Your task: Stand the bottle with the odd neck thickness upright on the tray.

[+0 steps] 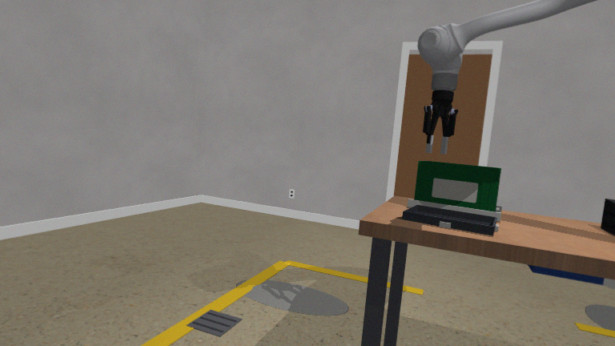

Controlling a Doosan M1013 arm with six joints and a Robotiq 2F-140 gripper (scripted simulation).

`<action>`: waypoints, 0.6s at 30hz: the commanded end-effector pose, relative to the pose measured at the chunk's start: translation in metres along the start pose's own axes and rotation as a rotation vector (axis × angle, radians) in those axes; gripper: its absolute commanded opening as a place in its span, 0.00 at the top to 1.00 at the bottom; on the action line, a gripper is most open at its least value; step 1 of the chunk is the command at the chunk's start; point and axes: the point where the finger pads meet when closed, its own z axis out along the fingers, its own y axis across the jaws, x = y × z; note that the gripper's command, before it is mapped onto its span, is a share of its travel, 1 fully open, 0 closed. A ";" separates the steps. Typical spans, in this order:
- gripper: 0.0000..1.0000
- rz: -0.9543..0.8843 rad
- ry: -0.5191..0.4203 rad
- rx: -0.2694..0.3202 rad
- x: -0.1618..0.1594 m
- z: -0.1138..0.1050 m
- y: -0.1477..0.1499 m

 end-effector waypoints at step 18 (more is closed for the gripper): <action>1.00 0.000 0.000 0.000 0.000 -0.019 0.000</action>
